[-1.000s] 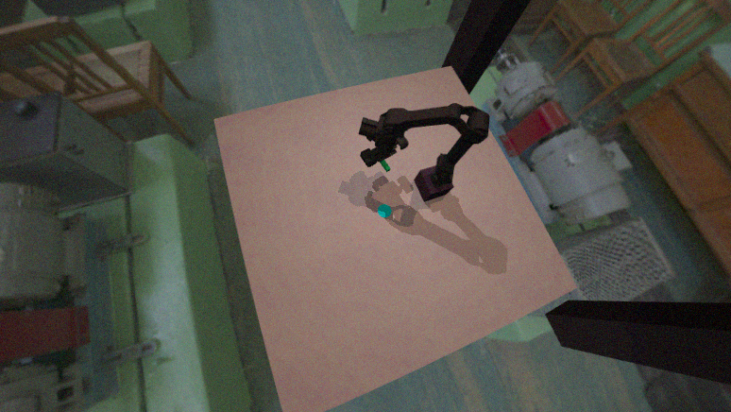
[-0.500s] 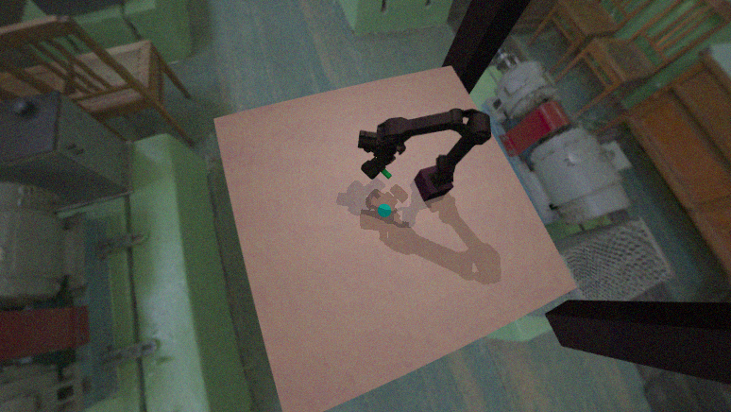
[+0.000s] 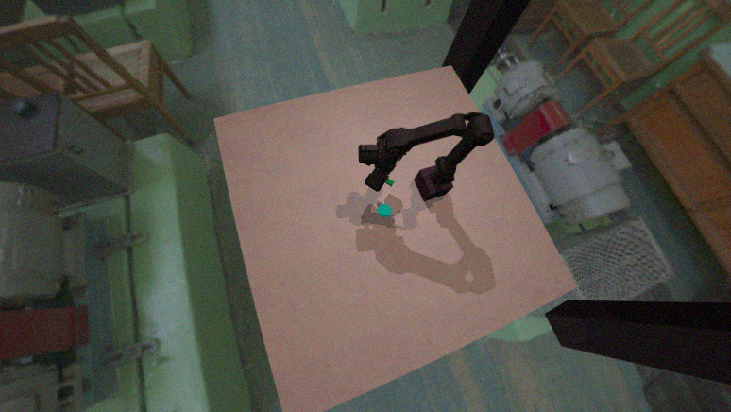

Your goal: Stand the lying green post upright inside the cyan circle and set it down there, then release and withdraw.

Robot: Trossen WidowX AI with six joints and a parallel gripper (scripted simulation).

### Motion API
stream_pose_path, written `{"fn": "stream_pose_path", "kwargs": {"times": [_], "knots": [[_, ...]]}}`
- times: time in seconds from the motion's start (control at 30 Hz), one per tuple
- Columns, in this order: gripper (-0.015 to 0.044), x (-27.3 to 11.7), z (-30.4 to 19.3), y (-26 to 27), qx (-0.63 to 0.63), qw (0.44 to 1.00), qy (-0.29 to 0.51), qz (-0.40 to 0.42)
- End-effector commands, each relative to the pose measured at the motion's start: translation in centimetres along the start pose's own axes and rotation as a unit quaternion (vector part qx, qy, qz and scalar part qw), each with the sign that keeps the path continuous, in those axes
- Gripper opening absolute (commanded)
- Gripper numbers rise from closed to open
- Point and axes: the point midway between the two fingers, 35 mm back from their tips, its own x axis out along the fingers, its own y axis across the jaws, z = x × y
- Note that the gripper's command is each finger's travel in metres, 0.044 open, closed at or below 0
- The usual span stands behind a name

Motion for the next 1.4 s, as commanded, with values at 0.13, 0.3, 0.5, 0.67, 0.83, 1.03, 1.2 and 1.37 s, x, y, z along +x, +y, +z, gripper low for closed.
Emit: {"fn": "stream_pose_path", "kwargs": {"times": [0.13,0.3,0.5,0.67,0.83,1.03,1.2,1.37], "knots": [[0.0023,-0.3,-1.4,1.6,-0.057,0.998,0.001,0.002],[0.0023,-0.4,-2.4,2.5,-0.092,0.996,0.002,0.003],[0.0023,-0.6,-3.7,3.6,-0.135,0.991,0.003,0.004],[0.0023,-0.7,-4.8,4.4,-0.170,0.985,0.003,0.005],[0.0023,-0.8,-6.0,5.2,-0.206,0.979,0.004,0.005],[0.0023,-1.0,-7.4,6.0,-0.247,0.969,0.005,0.006],[0.0023,-1.1,-8.0,6.3,-0.265,0.964,0.005,0.006],[0.0023,-0.7,-7.9,6.5,-0.272,0.962,-0.011,0.004]]}}
